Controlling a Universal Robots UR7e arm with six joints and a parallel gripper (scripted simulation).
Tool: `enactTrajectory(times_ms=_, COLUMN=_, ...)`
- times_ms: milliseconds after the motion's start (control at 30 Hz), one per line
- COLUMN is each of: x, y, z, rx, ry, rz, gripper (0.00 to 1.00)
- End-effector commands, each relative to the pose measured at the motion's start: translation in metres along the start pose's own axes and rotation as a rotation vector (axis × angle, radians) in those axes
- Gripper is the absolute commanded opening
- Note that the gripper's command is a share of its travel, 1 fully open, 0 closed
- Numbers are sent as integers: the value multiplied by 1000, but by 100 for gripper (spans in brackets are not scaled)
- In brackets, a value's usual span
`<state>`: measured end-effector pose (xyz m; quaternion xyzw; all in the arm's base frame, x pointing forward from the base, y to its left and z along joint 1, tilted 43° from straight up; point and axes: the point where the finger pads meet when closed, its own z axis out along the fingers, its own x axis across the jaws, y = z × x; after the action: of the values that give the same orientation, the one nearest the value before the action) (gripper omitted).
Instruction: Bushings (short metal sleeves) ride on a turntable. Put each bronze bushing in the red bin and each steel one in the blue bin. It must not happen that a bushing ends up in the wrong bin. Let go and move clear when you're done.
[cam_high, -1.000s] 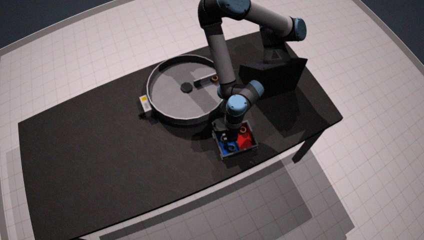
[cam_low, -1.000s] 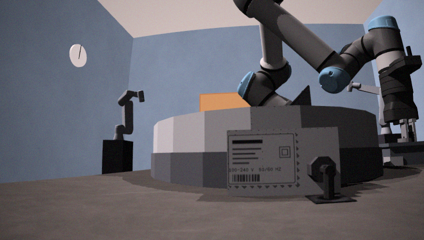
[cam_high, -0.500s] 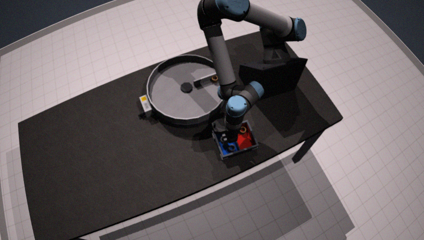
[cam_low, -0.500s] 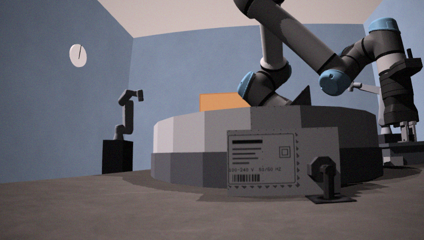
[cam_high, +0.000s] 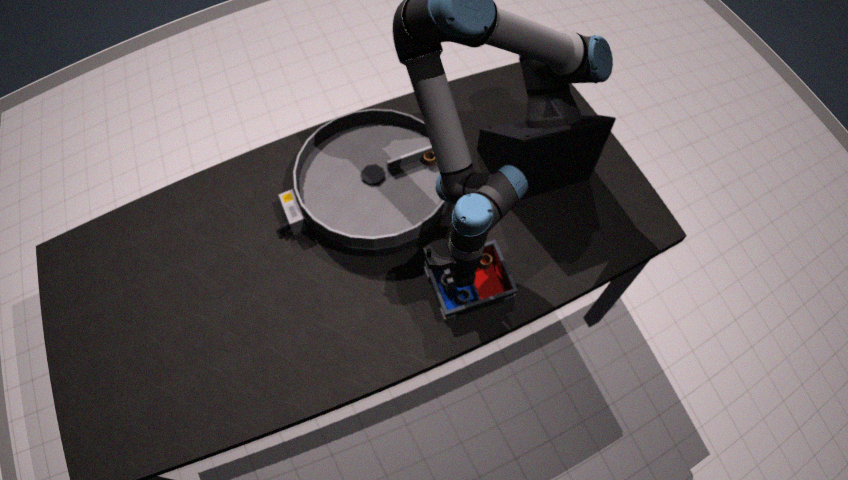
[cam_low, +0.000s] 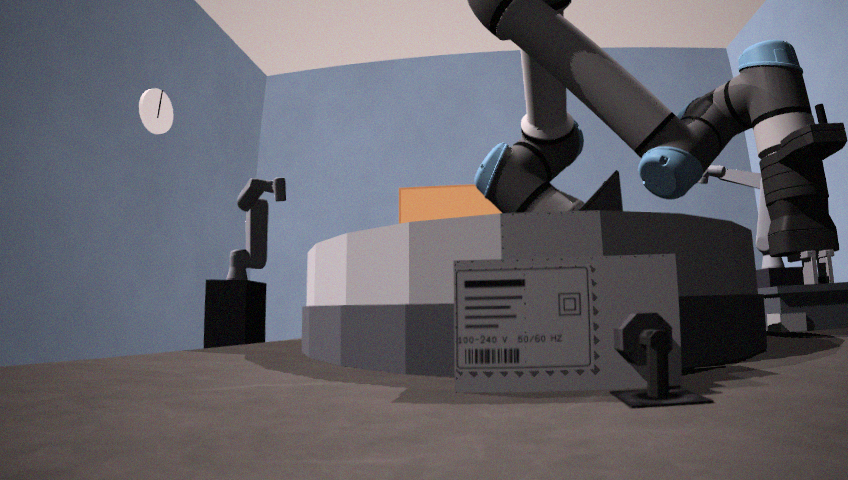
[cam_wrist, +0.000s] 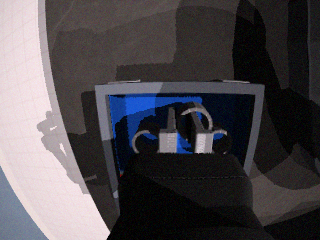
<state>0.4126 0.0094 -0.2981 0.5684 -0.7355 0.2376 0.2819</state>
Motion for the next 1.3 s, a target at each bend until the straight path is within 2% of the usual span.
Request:
enactTrajectory(times_ms=0, x=0, y=0, z=0, rx=1, ry=-1, rz=0, gripper=0)
enactTrajectory(times_ms=600, x=0, y=0, z=12, rx=1, ry=-1, rz=0, gripper=0)
enactTrajectory(times_ms=1267, x=0, y=0, z=12, rx=1, ry=-1, rz=0, gripper=0)
